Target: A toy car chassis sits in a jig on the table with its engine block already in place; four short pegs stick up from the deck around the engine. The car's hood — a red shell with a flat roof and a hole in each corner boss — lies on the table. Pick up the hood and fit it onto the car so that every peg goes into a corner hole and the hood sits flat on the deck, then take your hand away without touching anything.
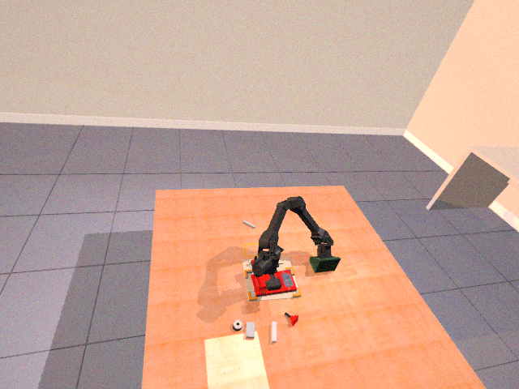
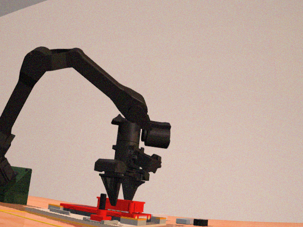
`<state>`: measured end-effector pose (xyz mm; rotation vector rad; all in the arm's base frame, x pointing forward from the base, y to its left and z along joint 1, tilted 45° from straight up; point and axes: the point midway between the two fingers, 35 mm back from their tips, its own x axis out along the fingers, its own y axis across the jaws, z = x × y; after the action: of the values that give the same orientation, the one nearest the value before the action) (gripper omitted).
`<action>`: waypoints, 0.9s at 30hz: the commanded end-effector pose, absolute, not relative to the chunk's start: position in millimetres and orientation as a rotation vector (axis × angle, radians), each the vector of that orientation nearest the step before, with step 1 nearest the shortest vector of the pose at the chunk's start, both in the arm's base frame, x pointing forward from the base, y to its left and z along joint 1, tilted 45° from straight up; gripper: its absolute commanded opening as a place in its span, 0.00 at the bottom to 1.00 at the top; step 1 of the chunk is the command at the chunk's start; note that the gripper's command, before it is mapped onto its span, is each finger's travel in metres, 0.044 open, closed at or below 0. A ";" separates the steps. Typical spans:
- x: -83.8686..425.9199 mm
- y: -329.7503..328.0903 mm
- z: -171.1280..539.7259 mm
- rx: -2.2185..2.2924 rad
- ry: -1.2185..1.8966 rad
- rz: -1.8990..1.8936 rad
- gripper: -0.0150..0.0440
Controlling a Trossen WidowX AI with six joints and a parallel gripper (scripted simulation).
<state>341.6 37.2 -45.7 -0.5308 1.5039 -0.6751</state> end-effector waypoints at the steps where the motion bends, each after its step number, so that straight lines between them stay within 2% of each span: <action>1: 341.7 37.2 -45.6 -0.531 1.504 -0.675 0.39; 15: 341.7 37.2 -45.6 -0.531 1.504 -0.675 1.00; 27: 345.4 88.2 5.9 -0.532 1.504 -0.676 1.00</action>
<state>346.6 81.8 -2.2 -0.5382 1.5014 -0.6698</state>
